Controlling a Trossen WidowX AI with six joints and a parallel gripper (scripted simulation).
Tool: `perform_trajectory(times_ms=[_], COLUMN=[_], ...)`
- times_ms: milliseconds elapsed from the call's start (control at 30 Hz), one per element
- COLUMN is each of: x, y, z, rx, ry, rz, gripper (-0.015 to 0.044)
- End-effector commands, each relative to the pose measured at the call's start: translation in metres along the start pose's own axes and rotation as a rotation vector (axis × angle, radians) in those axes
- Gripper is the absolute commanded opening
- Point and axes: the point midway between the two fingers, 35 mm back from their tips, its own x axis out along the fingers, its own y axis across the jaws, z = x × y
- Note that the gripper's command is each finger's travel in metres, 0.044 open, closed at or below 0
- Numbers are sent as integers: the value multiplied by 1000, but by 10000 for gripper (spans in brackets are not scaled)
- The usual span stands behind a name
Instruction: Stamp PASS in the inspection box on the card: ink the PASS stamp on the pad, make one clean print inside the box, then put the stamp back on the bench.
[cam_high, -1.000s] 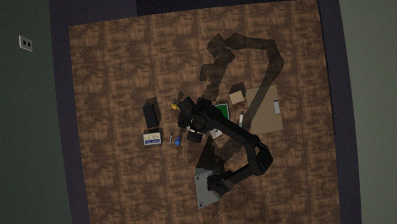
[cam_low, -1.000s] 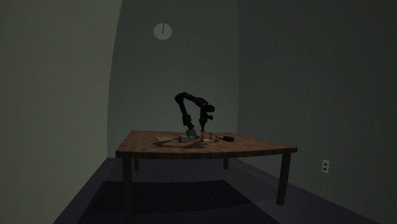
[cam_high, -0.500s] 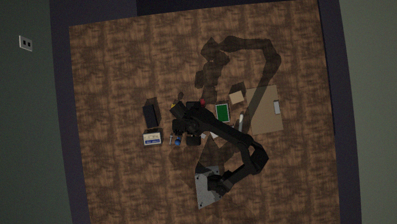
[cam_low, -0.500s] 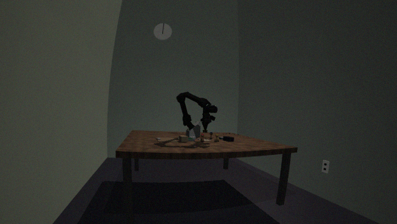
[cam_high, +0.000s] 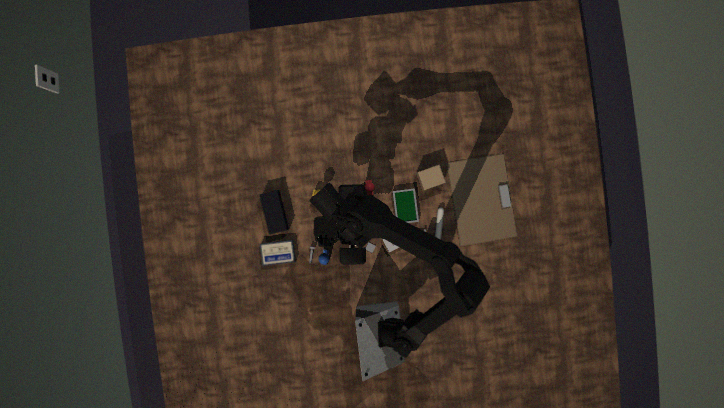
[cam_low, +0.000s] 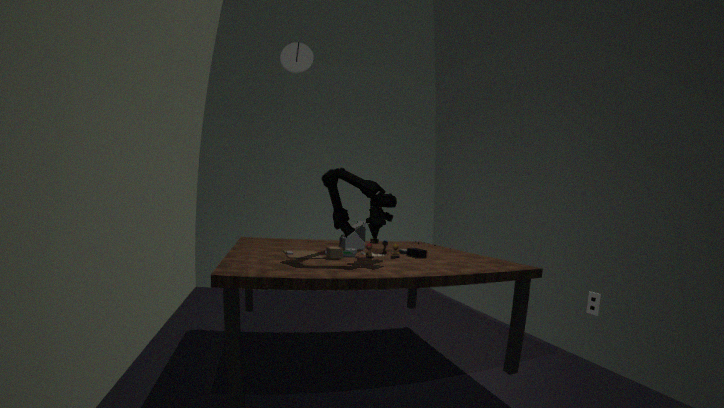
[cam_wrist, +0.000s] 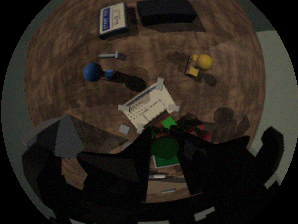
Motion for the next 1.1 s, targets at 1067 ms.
perform_trajectory(times_ms=[1067], x=[25], y=[0], z=[0], rx=[-7], ry=[4], rz=[1], gripper=[0])
